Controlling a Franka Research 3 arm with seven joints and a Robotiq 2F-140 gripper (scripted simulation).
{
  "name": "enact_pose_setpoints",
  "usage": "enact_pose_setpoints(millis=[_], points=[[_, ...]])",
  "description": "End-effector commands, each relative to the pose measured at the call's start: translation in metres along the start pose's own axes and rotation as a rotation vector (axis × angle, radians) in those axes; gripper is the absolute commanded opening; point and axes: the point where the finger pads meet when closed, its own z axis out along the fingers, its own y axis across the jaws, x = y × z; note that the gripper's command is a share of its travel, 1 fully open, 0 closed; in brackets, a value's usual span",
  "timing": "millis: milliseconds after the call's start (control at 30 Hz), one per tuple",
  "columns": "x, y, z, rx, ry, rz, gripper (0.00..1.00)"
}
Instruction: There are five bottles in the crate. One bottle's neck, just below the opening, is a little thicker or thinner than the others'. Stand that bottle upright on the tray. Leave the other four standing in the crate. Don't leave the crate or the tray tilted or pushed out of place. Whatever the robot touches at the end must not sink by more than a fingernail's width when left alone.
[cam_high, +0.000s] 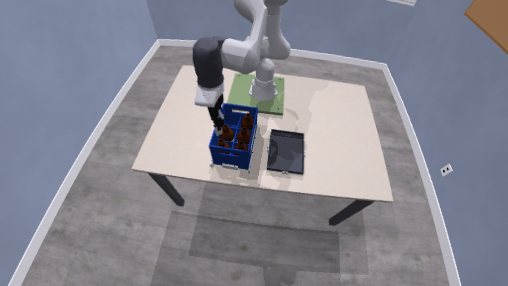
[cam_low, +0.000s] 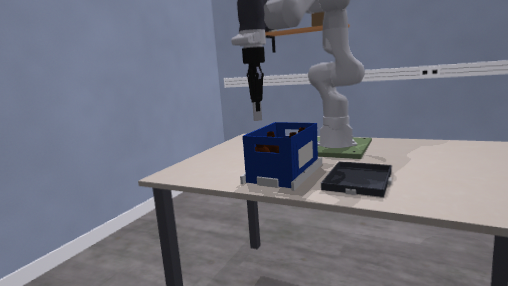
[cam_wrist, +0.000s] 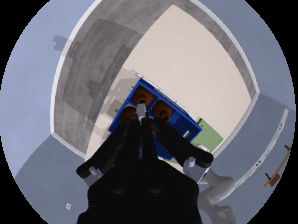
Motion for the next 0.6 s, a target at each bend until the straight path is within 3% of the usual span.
enact_pose_setpoints(millis=[0, 400, 567], points=[[-0.001, -0.001, -0.001, -0.002, 0.0, 0.0, 0.1], [-0.002, -0.001, -0.001, -0.002, 0.0, 0.0, 0.1], [-0.043, -0.04, -0.001, -0.001, -0.001, 0.0, 0.1]])
